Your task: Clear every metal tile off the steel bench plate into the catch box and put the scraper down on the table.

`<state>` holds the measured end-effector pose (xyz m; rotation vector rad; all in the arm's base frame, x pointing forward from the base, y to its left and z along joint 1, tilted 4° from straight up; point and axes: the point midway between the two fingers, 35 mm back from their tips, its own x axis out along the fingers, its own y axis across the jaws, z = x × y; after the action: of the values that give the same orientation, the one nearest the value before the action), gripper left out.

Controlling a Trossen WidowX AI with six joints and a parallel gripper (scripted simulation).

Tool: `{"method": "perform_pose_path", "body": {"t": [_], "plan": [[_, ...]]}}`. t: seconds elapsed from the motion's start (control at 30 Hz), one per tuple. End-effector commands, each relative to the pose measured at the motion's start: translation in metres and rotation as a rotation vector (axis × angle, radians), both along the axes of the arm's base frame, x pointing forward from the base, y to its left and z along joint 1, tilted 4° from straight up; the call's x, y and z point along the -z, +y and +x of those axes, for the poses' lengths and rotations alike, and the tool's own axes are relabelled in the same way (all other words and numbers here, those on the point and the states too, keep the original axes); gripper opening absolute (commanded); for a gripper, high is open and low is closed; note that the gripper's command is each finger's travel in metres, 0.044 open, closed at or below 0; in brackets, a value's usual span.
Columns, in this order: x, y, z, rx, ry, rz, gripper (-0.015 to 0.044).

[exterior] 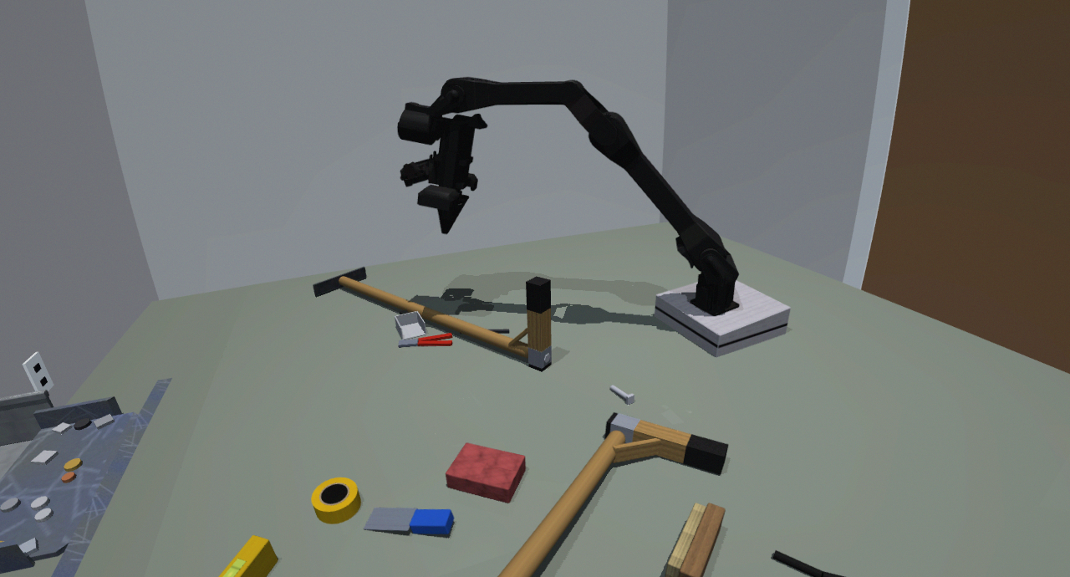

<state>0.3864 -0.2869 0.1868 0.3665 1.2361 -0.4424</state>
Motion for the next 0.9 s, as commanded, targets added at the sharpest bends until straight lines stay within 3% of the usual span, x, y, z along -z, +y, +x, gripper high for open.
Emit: {"method": "perform_pose_path", "body": {"t": [0.0, 0.87], "plan": [[-0.002, 0.0, -0.002, 0.074, -0.012, 0.023, 0.0], [0.036, -0.005, 0.009, 0.075, -0.013, 0.023, 0.0]]}}
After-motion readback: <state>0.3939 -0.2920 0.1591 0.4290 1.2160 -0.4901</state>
